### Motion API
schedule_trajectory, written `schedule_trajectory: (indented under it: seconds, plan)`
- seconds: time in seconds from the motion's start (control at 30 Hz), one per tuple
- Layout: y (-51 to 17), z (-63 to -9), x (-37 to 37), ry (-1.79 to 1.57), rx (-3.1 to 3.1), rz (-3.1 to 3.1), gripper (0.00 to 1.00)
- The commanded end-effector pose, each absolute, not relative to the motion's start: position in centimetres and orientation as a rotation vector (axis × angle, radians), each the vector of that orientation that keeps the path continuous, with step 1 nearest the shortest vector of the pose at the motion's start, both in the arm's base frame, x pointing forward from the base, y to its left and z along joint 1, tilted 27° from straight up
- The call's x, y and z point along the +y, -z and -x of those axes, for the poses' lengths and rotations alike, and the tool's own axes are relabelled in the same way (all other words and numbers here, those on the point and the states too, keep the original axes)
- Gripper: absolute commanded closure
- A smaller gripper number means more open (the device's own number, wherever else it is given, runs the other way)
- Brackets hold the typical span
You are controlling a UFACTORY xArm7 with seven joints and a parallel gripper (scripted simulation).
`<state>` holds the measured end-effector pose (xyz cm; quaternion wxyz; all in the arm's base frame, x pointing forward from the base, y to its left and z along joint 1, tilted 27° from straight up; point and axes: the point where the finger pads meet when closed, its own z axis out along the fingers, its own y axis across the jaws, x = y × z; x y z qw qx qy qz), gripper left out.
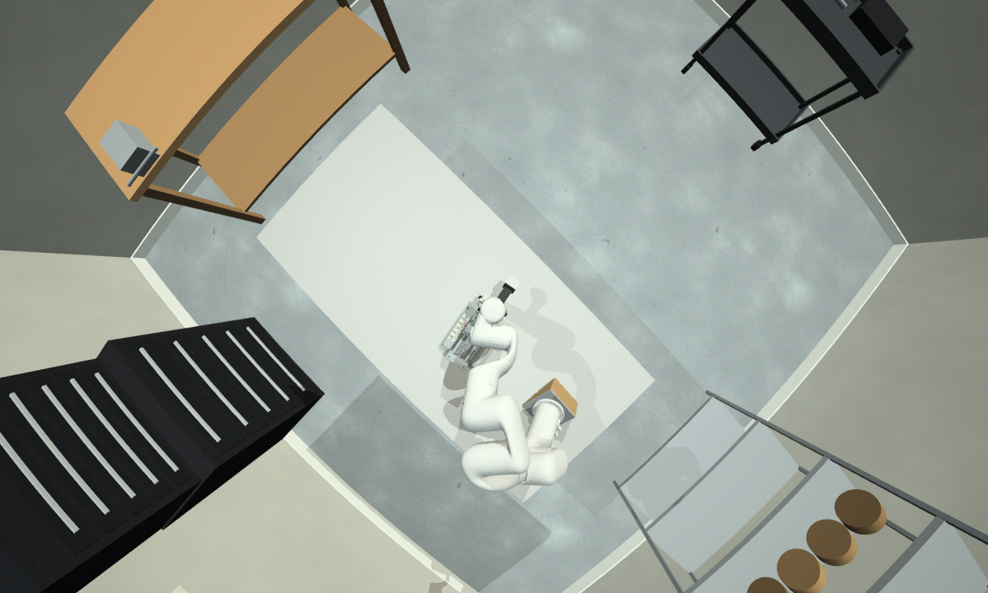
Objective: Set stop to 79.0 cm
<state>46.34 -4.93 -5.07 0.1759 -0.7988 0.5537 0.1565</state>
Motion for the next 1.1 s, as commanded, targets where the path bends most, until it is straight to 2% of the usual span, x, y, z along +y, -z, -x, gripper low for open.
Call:
schedule_trajectory:
  seconds: [0.0, 1.07]
  plan:
    - [4.9, -46.7, -5.1, -0.436, 1.569, 2.262, 0.94]
    - [3.9, -48.1, -5.0, -0.436, 1.569, 2.262, 0.94]
